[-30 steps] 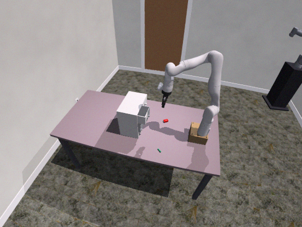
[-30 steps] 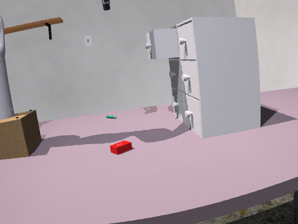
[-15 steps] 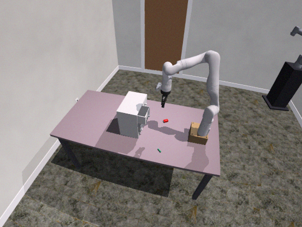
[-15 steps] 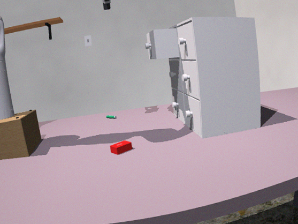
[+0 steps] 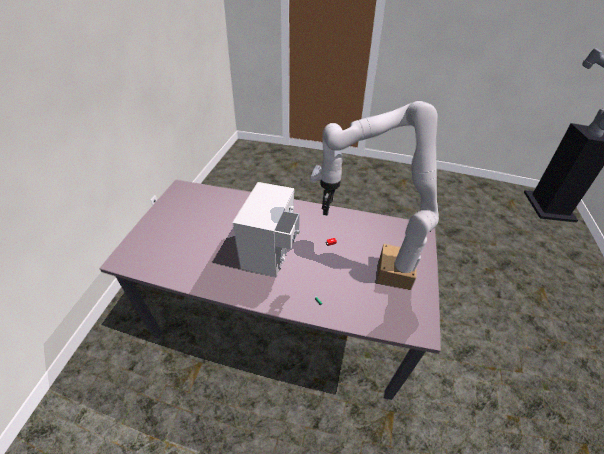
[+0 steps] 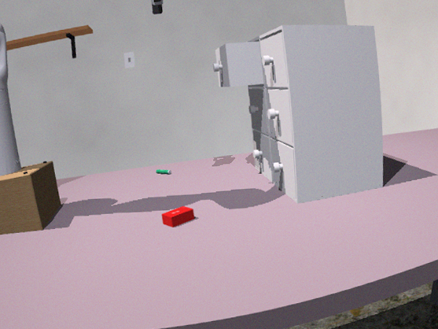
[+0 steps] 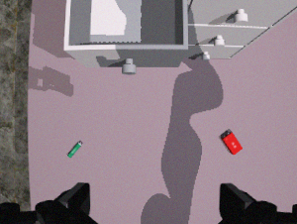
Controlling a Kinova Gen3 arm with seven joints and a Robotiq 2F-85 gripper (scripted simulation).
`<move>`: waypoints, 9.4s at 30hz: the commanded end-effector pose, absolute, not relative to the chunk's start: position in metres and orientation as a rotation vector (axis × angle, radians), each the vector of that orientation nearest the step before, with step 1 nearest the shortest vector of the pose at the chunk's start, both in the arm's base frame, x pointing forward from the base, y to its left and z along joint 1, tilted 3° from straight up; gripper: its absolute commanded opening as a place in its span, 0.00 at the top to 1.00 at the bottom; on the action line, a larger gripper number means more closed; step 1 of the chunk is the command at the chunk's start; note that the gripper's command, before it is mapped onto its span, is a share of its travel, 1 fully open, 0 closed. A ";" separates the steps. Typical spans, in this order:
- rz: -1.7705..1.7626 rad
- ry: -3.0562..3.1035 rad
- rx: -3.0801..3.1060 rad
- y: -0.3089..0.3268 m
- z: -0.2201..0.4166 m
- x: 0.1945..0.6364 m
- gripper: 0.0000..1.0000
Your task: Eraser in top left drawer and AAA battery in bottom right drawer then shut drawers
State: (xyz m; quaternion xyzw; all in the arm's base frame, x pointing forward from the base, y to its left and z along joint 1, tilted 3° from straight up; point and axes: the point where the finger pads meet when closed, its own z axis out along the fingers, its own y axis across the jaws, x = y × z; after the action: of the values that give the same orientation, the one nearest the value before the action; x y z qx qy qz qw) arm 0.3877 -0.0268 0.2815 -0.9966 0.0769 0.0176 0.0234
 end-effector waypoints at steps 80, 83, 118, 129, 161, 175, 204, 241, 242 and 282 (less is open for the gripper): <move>-0.296 0.285 -3.075 0.017 0.294 0.337 0.00; -0.324 0.288 -3.073 0.017 0.291 0.340 0.00; -1.142 0.276 -2.924 0.009 0.238 0.379 0.00; -1.247 0.255 -2.887 0.008 0.235 0.376 0.00; -1.265 0.250 -2.880 0.008 0.234 0.375 1.00; -1.265 0.250 -2.880 0.008 0.234 0.375 1.00; -1.261 0.250 -2.881 0.008 0.226 0.382 1.00; -1.243 0.258 -2.887 0.006 0.192 0.407 1.00; -1.241 0.259 -2.887 0.006 0.190 0.408 1.00; -1.274 0.248 -2.885 0.003 0.149 0.438 1.00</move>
State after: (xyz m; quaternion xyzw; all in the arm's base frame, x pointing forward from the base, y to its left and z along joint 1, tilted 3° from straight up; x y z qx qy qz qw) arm 0.4374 0.0037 0.1502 -0.9117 0.0785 -0.4031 -0.0098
